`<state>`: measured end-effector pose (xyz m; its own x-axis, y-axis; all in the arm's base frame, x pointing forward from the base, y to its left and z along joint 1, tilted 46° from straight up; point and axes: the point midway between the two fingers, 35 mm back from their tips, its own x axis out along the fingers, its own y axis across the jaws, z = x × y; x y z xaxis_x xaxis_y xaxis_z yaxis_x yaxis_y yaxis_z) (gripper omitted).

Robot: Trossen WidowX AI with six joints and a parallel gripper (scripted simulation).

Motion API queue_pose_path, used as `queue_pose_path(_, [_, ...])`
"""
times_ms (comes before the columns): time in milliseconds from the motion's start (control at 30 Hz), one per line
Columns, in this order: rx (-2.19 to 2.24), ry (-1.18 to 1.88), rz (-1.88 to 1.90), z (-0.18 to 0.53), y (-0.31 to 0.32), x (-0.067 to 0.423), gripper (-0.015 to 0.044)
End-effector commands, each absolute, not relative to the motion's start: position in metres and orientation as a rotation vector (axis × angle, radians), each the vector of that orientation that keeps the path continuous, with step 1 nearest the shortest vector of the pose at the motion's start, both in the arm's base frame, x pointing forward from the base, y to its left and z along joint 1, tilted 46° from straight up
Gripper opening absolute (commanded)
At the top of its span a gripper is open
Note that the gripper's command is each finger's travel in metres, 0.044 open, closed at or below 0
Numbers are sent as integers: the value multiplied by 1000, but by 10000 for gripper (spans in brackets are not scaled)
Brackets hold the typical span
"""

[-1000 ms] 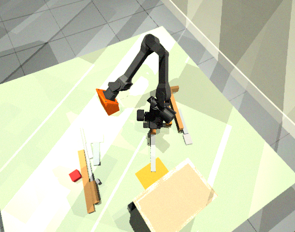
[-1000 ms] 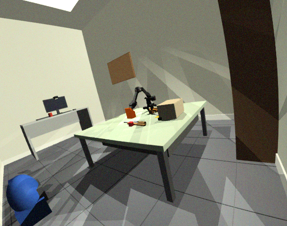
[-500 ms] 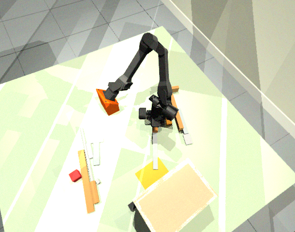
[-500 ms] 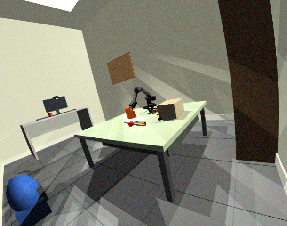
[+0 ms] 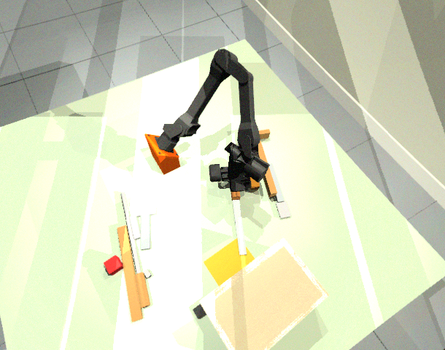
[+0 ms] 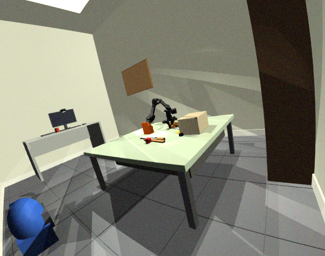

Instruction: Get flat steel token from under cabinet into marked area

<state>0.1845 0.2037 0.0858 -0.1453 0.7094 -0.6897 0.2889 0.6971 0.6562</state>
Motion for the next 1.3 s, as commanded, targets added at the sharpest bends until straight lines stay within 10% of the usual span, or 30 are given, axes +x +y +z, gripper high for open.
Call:
queue_pose_path(0, [777, 1712, 478, 87, 204, 185, 0])
queue_pose_path(400, [716, 1681, 547, 87, 204, 185, 0])
queue_pose_path(667, [728, 1691, 531, 86, 204, 185, 200])
queue_pose_path(1267, [727, 1686, 536, 85, 205, 184, 270])
